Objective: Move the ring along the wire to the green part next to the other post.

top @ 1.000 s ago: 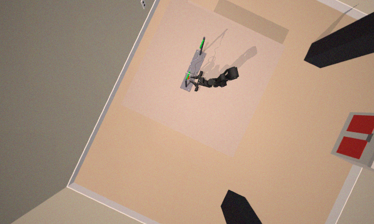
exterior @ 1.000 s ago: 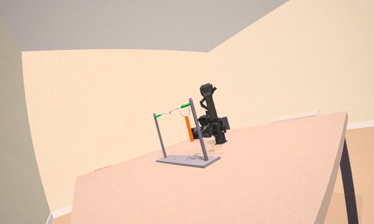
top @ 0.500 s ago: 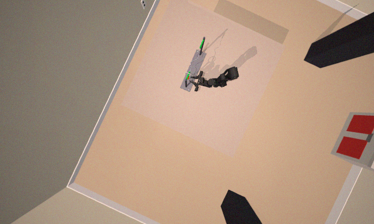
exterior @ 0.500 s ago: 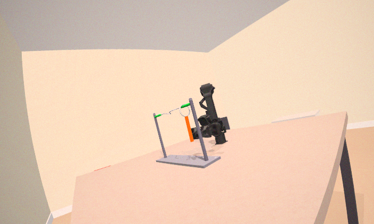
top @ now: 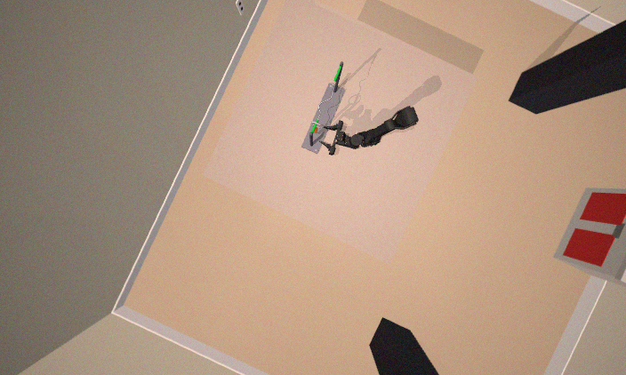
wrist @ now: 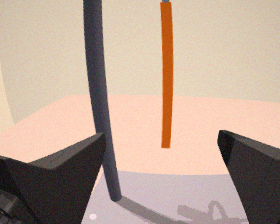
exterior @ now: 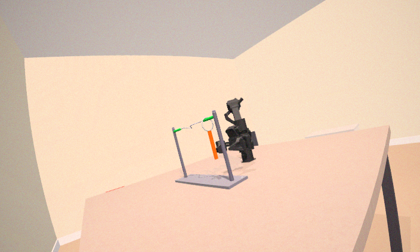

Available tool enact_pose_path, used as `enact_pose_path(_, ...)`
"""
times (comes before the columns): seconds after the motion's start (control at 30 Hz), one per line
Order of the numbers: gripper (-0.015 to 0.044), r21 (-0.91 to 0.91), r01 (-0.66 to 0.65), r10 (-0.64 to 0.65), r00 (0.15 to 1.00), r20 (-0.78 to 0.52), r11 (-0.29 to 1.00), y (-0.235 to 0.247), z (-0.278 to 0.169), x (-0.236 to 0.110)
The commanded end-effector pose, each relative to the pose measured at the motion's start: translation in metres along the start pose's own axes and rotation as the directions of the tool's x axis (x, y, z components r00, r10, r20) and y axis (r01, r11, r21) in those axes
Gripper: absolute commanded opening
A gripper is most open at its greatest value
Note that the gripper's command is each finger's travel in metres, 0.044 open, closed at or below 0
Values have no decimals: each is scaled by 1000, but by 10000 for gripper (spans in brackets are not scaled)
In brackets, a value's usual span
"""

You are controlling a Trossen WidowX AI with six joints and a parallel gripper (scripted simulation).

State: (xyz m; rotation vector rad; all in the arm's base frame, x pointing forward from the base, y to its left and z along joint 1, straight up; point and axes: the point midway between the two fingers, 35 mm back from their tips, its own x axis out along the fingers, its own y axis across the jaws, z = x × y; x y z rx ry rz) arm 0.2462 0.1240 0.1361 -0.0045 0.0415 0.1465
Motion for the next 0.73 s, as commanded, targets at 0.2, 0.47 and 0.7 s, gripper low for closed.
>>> enact_pose_path(0.2, 440, -7, 15, -16, 999, -33, 1000, -2, 3, -25)
enact_pose_path(0.47, 440, -7, 15, -16, 999, -33, 1000, -2, 3, -25)
enact_pose_path(0.7, 440, -7, 15, -16, 999, -33, 1000, -2, 3, -25)
